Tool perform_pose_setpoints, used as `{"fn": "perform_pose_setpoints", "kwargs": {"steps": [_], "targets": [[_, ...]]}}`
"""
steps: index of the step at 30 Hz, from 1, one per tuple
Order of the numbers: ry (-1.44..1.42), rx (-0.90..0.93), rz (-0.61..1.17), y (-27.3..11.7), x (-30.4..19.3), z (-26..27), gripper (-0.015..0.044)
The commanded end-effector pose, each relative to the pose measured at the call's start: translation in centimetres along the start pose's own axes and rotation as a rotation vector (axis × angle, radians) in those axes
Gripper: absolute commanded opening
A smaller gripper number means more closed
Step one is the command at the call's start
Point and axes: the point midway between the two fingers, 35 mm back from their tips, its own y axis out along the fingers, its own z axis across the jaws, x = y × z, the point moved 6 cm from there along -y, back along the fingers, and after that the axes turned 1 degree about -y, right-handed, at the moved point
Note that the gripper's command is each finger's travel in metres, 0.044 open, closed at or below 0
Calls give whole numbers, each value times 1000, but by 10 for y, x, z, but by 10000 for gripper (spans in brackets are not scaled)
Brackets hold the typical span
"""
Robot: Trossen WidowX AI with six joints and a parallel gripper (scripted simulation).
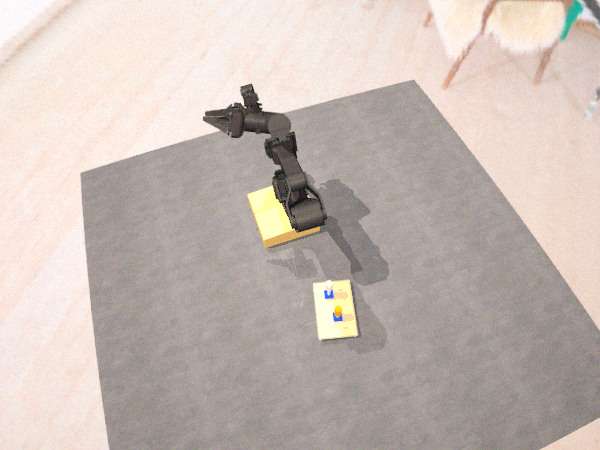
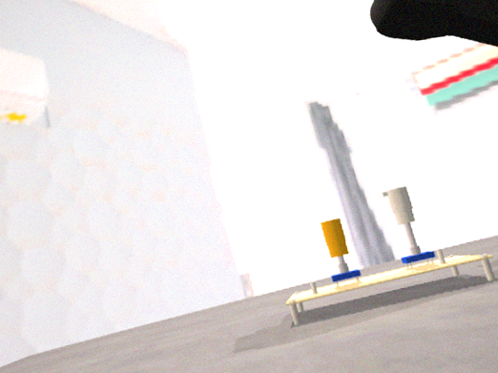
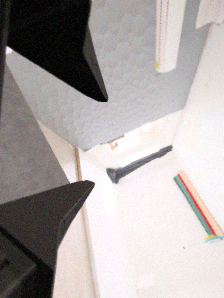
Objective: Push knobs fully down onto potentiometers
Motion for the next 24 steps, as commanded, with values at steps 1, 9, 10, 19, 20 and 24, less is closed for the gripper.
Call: {"fn": "perform_pose_setpoints", "kwargs": {"steps": [1,9,10,19,20,24], "targets": [[0,-4,-4,0,1,-1,374],[-8,-182,-165,-14,33,-22,164],[-3,-203,-192,-16,37,-23,137],[-10,-421,-381,-46,73,-45,0],[-12,-448,-402,-50,76,-48,0],[-18,-556,-487,-70,91,-56,0]]}}
